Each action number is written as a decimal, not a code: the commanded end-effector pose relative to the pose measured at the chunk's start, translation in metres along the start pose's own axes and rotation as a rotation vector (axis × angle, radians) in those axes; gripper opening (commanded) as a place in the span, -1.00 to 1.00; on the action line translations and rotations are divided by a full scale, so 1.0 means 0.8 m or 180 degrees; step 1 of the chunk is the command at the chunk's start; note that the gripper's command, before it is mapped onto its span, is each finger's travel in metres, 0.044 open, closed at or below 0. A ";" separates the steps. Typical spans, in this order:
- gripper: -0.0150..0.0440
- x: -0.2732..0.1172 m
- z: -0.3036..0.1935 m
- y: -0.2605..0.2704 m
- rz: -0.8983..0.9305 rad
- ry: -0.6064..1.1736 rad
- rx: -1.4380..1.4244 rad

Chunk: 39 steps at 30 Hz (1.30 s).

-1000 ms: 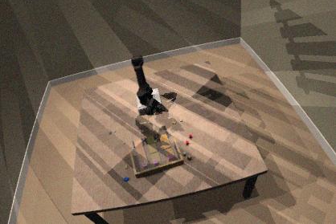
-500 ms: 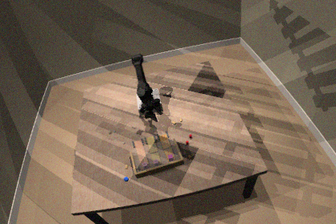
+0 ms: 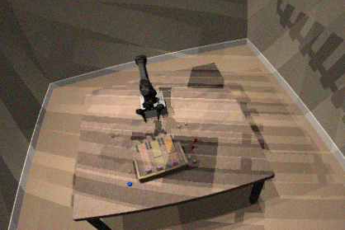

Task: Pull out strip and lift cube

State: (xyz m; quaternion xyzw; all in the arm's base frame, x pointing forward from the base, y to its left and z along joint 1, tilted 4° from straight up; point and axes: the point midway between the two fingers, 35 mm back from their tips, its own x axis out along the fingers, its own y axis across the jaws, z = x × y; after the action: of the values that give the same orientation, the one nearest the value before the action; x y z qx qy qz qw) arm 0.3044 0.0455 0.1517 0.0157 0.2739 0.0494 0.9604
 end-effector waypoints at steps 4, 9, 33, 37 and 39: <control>0.86 -0.007 0.007 -0.007 -0.0145 0.0008 -0.0302; 0.86 -0.007 0.007 -0.007 -0.0145 0.0008 -0.0302; -0.49 0.118 0.000 -0.110 -0.0244 0.2314 -0.0801; -0.49 0.142 -0.021 -0.139 -0.0060 0.2842 -0.0855; -0.49 0.149 -0.029 -0.149 0.0022 0.3010 -0.0866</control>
State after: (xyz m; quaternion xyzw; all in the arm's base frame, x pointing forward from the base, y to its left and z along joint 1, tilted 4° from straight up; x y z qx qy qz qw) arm 0.4000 -0.0492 0.0754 -0.1345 0.6401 0.0703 0.7531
